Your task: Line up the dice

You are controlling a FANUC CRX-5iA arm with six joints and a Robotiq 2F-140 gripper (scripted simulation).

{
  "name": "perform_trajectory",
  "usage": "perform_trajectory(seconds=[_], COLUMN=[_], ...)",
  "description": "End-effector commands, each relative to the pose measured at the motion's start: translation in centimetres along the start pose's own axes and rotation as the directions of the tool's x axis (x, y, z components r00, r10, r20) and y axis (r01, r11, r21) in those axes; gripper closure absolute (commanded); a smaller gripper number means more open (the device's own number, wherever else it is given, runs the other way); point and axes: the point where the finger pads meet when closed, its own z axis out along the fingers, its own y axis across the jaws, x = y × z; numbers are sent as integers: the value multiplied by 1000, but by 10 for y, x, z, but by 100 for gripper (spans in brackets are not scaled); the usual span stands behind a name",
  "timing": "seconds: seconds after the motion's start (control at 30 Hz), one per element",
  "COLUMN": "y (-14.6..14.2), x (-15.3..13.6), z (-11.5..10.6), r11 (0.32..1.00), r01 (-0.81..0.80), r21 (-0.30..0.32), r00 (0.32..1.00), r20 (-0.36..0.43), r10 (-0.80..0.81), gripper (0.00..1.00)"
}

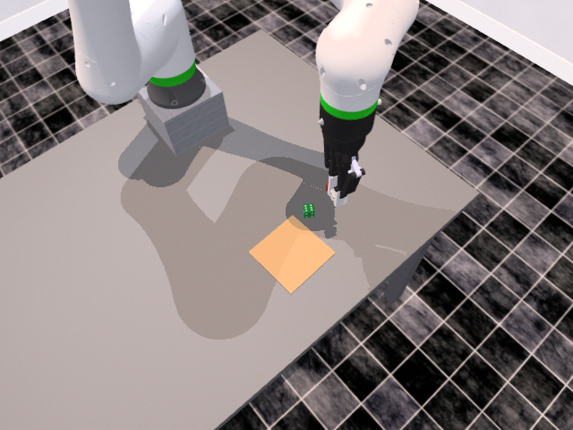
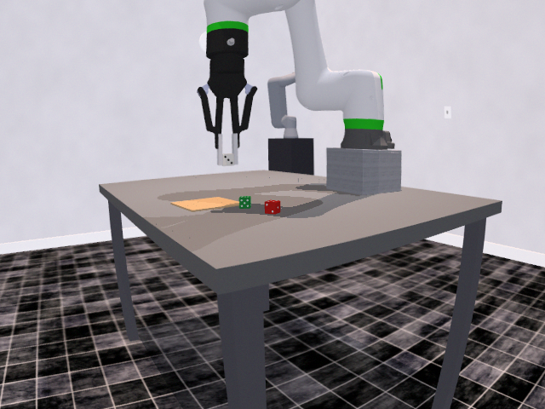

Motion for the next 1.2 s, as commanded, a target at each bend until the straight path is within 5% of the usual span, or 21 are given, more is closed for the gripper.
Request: perform_trajectory(seconds=[0.0, 0.1, 0.17, 0.23, 0.37, 0.9, 1.17], y=[-1, -1, 3, 7, 13, 13, 13], x=[10, 29, 83, 108, 134, 135, 135], z=[-1, -2, -4, -4, -5, -3, 17], r11=[1000, 999, 992, 987, 980, 979, 979], r01=[15, 43, 123, 161, 201, 203, 203], r21=[0, 0, 0, 0, 0, 0, 0], r00=[1000, 999, 992, 987, 980, 979, 979], r20=[0, 0, 0, 0, 0, 0, 0], r10=[-15, -43, -123, -161, -201, -203, -203], gripper=[87, 87, 87, 87, 87, 87, 87])
